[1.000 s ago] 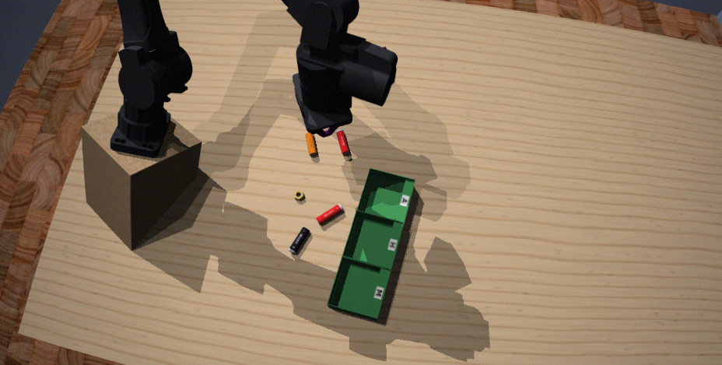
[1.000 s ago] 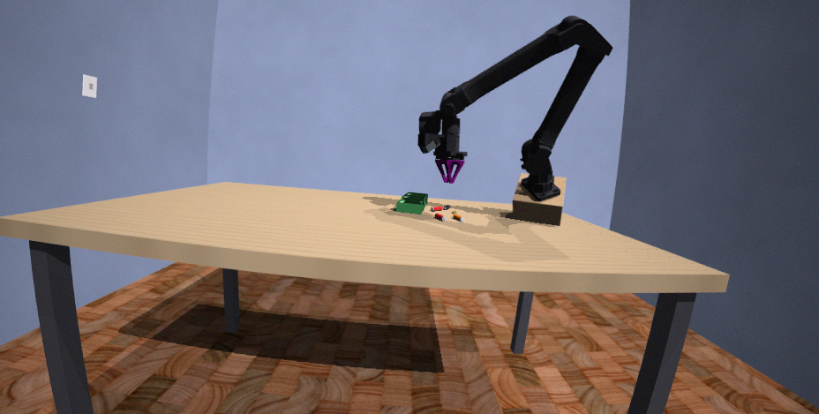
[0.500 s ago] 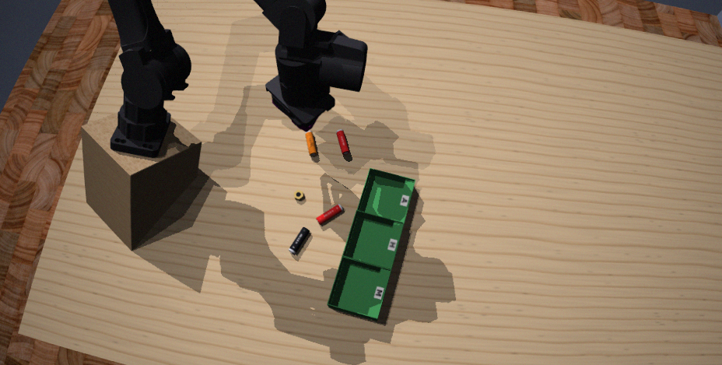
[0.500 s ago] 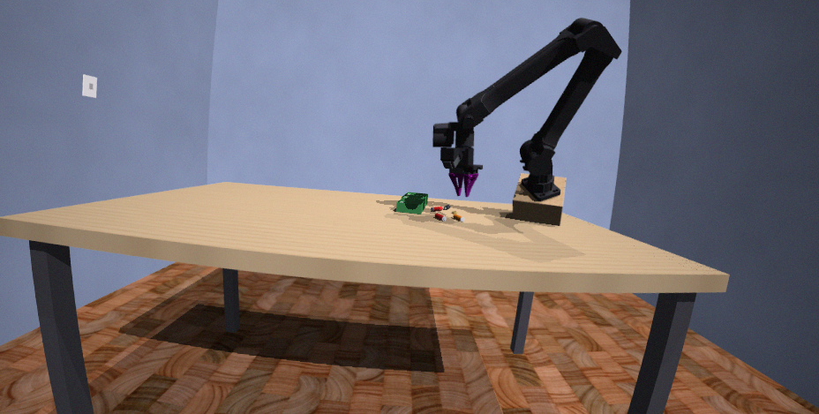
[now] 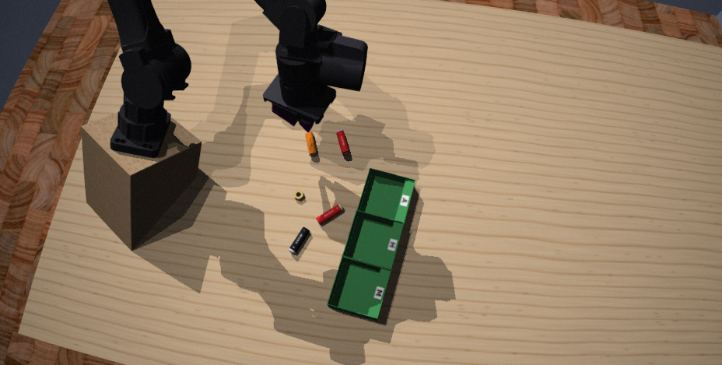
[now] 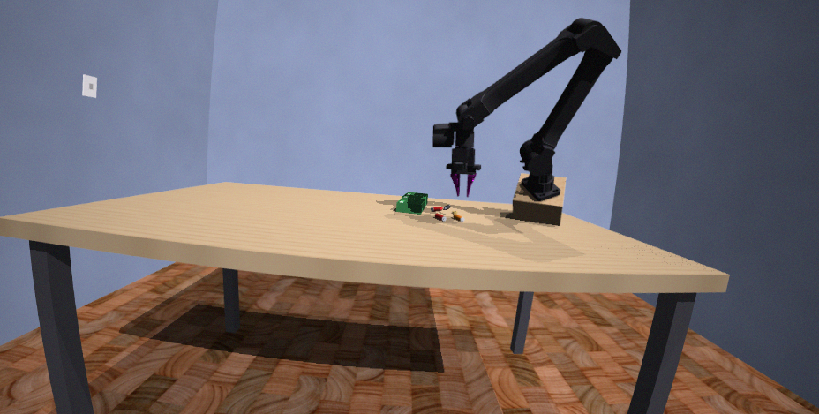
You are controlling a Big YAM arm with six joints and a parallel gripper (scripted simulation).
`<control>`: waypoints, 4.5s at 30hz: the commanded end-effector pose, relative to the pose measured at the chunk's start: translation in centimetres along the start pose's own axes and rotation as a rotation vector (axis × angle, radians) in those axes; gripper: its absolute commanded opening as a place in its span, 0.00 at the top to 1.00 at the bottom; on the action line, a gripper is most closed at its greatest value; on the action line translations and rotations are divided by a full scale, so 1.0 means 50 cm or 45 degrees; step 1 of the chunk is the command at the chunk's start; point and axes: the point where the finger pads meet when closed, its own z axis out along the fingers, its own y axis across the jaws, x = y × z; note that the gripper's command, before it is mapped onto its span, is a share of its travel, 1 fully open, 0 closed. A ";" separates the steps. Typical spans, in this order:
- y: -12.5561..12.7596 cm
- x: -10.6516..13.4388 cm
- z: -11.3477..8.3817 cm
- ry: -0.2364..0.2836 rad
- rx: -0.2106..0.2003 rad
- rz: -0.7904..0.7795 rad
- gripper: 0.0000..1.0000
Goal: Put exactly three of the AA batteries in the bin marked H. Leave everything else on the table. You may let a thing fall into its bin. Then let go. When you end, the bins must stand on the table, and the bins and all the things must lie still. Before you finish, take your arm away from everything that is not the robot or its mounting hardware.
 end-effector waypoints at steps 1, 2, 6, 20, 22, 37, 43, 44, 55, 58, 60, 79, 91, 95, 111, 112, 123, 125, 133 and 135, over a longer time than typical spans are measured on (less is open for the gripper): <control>-0.031 -0.024 -0.015 -0.015 0.036 -0.200 0.72; -0.031 -0.024 -0.015 -0.015 0.036 -0.200 0.72; -0.051 -0.036 -0.026 -0.016 0.042 -0.328 0.72; -0.032 -0.025 -0.015 -0.040 0.099 -0.698 0.72; -0.027 -0.021 -0.014 -0.052 0.121 -0.813 0.72; -0.007 -0.008 0.000 -0.064 0.086 -0.873 0.72; -0.006 -0.004 0.000 -0.063 0.084 -0.864 0.72; -0.006 -0.003 0.000 -0.062 0.084 -0.859 0.72; -0.006 0.000 0.001 -0.062 0.082 -0.853 0.72; -0.006 0.001 0.001 -0.062 0.082 -0.853 0.72; -0.006 0.001 0.001 -0.062 0.082 -0.852 0.72; -0.013 -0.018 0.132 -0.062 0.086 -0.861 0.72; -0.014 -0.019 0.156 -0.063 0.085 -0.861 0.72; -0.016 -0.014 0.154 -0.061 0.091 -0.849 0.72; -0.030 -0.025 0.140 -0.063 0.114 -0.871 0.91; -0.030 -0.025 0.140 -0.063 0.114 -0.871 0.91; -0.030 -0.025 0.140 -0.063 0.114 -0.871 0.91; -0.030 -0.025 0.139 -0.063 0.114 -0.871 0.91; -0.029 -0.025 0.139 -0.063 0.114 -0.871 0.91; -0.031 -0.020 0.123 -0.060 0.123 -0.871 0.91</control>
